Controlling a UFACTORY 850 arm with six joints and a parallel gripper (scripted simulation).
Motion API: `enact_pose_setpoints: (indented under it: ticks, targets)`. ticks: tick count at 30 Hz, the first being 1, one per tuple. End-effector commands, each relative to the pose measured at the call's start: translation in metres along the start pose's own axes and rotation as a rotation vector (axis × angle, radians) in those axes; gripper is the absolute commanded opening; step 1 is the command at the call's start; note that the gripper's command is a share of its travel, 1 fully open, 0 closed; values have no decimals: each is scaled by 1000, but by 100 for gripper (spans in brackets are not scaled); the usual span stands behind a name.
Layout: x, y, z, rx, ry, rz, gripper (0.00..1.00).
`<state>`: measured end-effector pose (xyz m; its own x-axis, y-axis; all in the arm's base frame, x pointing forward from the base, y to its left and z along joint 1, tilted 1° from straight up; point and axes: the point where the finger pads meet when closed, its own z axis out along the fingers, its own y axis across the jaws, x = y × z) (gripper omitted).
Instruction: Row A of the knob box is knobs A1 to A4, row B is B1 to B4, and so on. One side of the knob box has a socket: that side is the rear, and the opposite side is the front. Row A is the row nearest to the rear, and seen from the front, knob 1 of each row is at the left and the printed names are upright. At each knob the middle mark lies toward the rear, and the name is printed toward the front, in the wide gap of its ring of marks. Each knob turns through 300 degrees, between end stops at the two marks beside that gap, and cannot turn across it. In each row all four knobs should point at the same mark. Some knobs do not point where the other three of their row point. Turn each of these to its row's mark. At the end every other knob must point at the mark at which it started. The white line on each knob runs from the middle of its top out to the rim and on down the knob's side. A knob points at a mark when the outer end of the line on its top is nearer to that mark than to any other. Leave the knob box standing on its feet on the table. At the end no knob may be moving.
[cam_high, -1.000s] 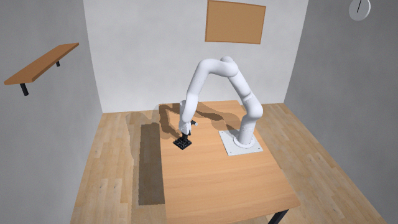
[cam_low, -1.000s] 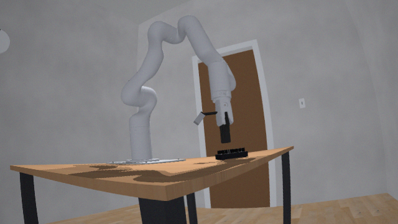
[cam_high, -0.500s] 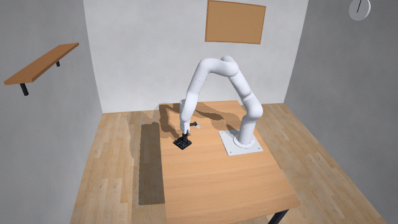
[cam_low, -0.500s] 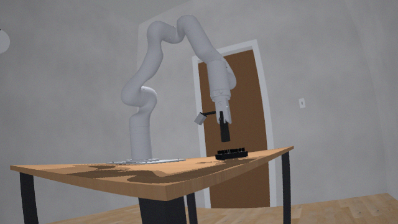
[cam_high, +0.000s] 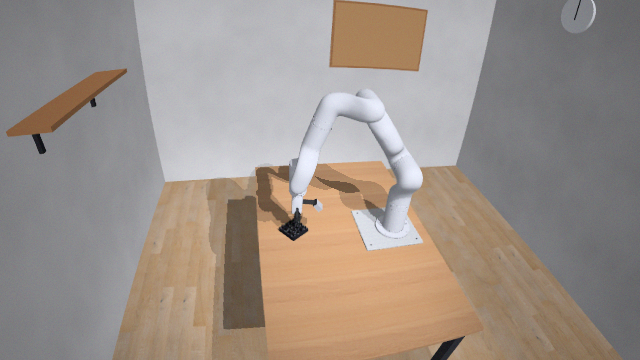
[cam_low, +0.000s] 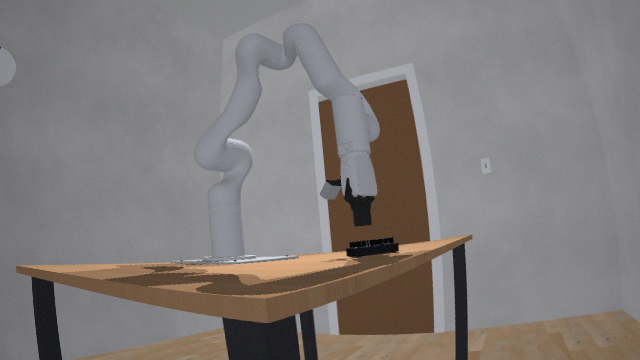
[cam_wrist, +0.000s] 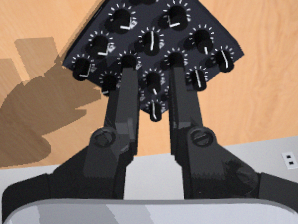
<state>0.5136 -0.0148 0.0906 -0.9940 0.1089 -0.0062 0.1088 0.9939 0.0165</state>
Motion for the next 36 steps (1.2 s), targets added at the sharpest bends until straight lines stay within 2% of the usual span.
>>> enact_pose_setpoints:
  ticks: [1,24,36]
  targets:
    - [-1,0,-2,26,-2,151,19]
    - [-1,0,-10,25,-11,773,19]
    - [-1,0,-10,25,-11,800,19]
